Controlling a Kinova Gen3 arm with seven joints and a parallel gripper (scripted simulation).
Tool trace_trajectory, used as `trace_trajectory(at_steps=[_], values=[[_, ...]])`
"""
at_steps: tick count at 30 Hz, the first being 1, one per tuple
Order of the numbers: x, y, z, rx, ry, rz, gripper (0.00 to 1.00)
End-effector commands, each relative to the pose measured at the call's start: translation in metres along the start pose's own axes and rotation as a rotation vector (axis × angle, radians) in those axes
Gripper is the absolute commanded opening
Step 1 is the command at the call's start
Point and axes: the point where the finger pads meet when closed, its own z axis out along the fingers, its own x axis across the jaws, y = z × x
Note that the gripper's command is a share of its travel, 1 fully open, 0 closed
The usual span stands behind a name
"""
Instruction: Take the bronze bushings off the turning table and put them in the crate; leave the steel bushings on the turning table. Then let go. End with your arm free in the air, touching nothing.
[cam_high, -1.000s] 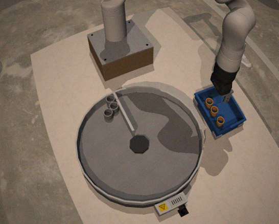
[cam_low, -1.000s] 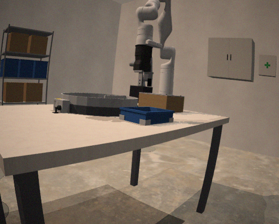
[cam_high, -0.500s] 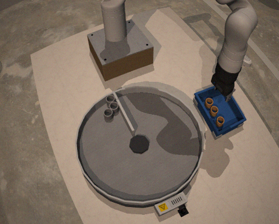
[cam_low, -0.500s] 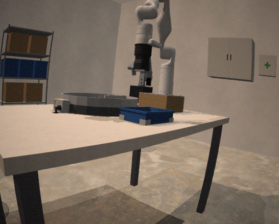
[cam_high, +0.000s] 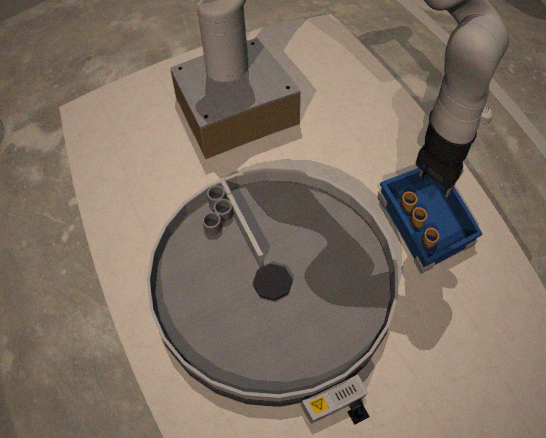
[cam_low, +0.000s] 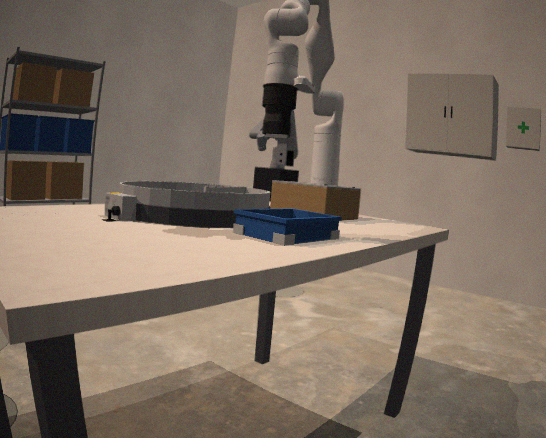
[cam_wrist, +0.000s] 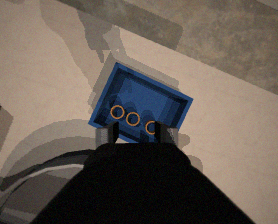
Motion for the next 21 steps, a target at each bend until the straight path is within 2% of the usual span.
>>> trace_trajectory(at_steps=[1,4,9,21], values=[[0.0006,0.0004,-0.0008,0.000,0.002,0.001,1.00],[0.0006,0.0004,-0.0008,0.000,0.002,0.001,1.00],[0.0013,-0.0008,-0.0040,0.000,0.002,-0.235,1.00],[0.0013,-0.0008,-0.0040,0.000,0.002,-0.235,1.00]])
